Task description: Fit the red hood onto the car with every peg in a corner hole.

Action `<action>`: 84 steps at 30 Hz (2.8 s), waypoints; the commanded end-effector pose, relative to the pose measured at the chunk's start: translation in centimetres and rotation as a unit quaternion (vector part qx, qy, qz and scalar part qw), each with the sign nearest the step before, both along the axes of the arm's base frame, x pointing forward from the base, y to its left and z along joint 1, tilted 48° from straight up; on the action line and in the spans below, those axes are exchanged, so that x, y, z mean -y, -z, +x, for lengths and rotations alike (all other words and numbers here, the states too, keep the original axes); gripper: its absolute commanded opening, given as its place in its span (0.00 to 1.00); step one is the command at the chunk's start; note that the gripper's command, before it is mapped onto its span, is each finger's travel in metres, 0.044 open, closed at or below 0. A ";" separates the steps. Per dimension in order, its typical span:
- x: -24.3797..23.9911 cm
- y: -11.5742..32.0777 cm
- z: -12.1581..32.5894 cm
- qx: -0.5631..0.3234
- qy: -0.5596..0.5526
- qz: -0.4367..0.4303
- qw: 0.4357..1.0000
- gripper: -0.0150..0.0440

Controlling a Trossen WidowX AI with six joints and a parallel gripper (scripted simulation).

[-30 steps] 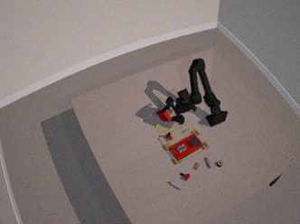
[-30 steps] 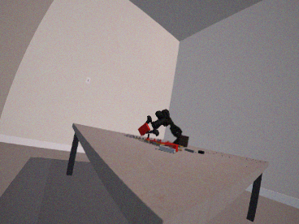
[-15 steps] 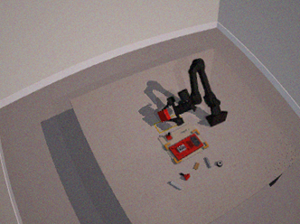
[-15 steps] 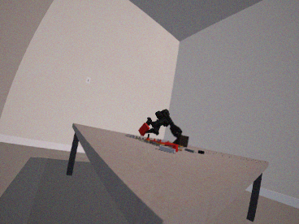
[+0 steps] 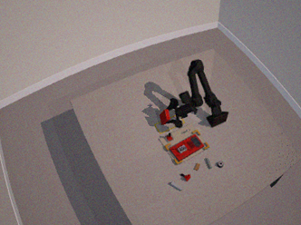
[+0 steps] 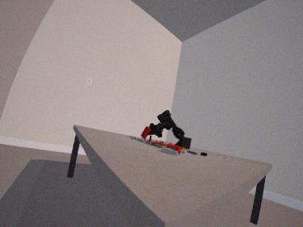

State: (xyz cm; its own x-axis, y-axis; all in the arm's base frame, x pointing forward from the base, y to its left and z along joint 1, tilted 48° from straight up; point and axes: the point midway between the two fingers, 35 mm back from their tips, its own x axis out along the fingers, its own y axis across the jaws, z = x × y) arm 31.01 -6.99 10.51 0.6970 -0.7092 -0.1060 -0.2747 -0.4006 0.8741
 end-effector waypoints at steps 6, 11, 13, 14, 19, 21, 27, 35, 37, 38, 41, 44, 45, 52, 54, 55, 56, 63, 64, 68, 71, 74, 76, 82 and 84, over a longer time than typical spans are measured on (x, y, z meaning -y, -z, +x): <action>1.2 1.8 -0.7 0.087 0.012 0.090 0.992 0.25; 1.9 2.7 -1.0 0.116 0.017 0.120 0.986 0.25; 2.2 3.1 -1.3 0.126 0.020 0.132 0.983 0.25; 2.3 3.3 -1.4 0.130 0.021 0.138 0.982 0.25; 2.4 3.7 -1.8 0.136 0.024 0.148 0.979 0.25; 2.4 3.5 -1.7 0.137 0.022 0.146 0.979 0.25; 1.9 2.8 -1.1 0.145 0.012 0.142 0.979 0.34; 1.9 2.8 -1.1 0.145 0.012 0.142 0.979 0.70; 1.9 2.8 -1.1 0.145 0.012 0.142 0.979 0.79; 1.9 2.8 -1.1 0.145 0.012 0.142 0.979 0.83; 1.9 2.8 -1.1 0.145 0.012 0.142 0.979 0.97; 1.9 2.8 -1.1 0.145 0.012 0.142 0.979 1.00; 1.9 2.8 -1.1 0.145 0.012 0.142 0.979 1.00; -1.8 2.7 -2.1 0.134 0.019 0.165 0.977 1.00; -3.3 2.3 -2.9 0.132 0.020 0.167 0.977 1.00; -4.1 2.1 -3.4 0.133 0.019 0.166 0.977 1.00; -4.7 1.8 -4.0 0.134 0.018 0.164 0.977 1.00; -8.1 -0.8 -7.9 0.164 -0.007 0.134 0.977 1.00; -8.1 -0.9 -8.0 0.165 -0.008 0.133 0.977 1.00; -6.2 1.3 -5.3 0.133 0.010 0.155 0.979 1.00; -6.2 1.3 -5.3 0.133 0.010 0.155 0.979 1.00; -6.2 1.3 -5.3 0.133 0.010 0.155 0.979 1.00; -6.2 1.3 -5.3 0.133 0.010 0.155 0.979 1.00; -6.2 1.3 -5.3 0.133 0.010 0.155 0.979 0.82; -6.2 1.3 -5.3 0.133 0.010 0.155 0.979 0.73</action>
